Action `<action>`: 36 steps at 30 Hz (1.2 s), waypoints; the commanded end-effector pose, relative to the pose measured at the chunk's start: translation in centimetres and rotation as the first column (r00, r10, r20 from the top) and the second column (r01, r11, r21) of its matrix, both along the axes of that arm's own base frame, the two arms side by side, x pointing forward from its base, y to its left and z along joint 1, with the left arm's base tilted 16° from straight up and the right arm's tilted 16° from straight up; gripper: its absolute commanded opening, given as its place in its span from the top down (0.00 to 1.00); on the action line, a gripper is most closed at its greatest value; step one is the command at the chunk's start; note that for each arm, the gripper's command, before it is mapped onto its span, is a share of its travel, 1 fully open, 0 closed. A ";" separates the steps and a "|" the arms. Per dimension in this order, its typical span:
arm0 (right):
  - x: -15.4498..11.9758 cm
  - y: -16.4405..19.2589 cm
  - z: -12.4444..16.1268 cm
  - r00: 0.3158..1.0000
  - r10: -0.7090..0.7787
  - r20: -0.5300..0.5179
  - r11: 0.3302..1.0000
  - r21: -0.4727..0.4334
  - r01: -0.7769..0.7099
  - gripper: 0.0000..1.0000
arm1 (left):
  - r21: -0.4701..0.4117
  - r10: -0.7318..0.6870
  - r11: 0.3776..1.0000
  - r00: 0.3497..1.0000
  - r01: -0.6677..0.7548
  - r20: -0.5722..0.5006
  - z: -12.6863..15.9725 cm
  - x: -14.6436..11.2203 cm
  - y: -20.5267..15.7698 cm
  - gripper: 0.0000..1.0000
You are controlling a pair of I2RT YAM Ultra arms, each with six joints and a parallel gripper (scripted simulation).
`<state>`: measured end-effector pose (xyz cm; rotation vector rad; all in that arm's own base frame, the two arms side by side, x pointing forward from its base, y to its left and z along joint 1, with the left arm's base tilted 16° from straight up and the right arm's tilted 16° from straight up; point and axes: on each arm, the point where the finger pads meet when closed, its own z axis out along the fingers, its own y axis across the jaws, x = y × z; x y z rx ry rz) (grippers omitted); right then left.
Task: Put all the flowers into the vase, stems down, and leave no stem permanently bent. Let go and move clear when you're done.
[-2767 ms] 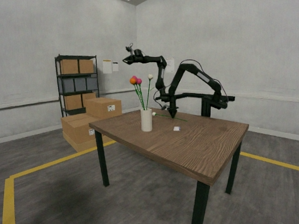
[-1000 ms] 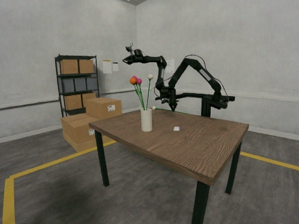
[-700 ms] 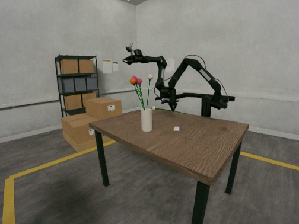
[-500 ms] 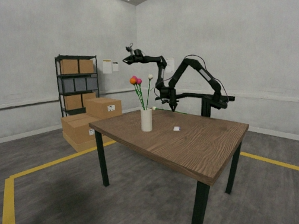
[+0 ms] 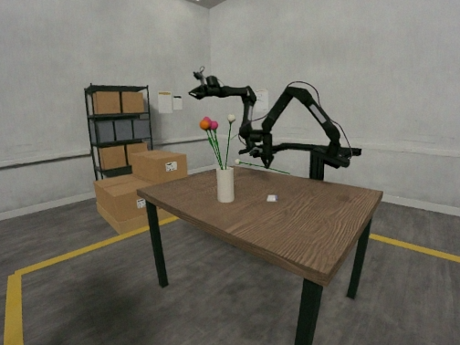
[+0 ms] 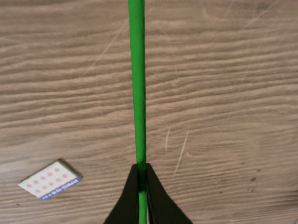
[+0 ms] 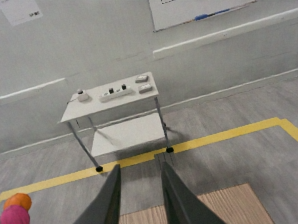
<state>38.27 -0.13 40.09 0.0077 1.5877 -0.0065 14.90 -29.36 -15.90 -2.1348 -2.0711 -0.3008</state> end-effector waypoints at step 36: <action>0.4 0.1 -0.2 1.000 0.011 -0.004 1.000 0.001 -0.011 0.70 | -0.580 -0.020 0.815 1.000 0.015 -0.003 16.9 -0.5 -6.2 1.00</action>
